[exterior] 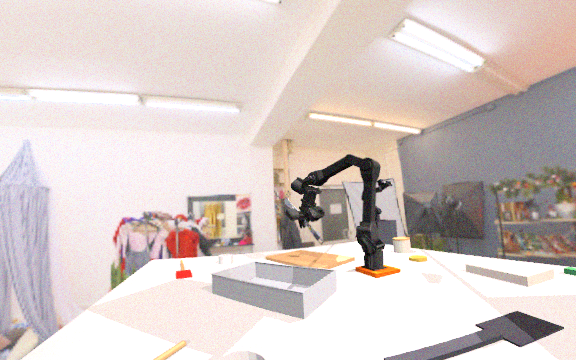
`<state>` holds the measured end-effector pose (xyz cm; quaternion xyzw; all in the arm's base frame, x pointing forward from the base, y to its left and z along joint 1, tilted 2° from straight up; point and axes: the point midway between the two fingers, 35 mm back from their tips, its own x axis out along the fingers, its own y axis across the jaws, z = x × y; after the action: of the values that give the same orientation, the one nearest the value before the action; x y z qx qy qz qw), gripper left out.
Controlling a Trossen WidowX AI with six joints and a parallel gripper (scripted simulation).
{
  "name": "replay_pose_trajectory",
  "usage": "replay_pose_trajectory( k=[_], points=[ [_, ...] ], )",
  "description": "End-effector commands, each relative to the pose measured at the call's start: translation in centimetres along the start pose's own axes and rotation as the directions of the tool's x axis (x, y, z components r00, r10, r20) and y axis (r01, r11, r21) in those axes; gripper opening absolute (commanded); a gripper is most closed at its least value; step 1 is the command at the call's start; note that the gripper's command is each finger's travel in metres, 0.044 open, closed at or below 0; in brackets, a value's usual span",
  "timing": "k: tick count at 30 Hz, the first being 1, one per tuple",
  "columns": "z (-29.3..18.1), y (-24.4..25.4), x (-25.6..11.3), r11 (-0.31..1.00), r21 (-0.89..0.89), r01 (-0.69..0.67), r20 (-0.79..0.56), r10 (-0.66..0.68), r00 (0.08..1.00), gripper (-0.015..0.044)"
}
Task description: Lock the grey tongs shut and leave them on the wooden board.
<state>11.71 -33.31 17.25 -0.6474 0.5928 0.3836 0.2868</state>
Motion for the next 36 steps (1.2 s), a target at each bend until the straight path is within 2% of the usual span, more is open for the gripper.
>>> replay_pose_trajectory(
  k=[1,15,30,36],
  points=[
    [-0.4,0.0,-0.1,1.0,0.009,0.009,0.047,-0.01,0.999,-0.015],
    [-0.3,0.3,-0.4,0.999,0.032,0.019,0.273,-0.027,0.962,-0.015],
    [0.1,0.9,-1.4,0.997,0.081,0.02,0.499,-0.058,0.864,-0.015],
    [0.2,0.9,-1.5,0.996,0.087,0.019,0.52,-0.062,0.852,-0.015]
  ],
)
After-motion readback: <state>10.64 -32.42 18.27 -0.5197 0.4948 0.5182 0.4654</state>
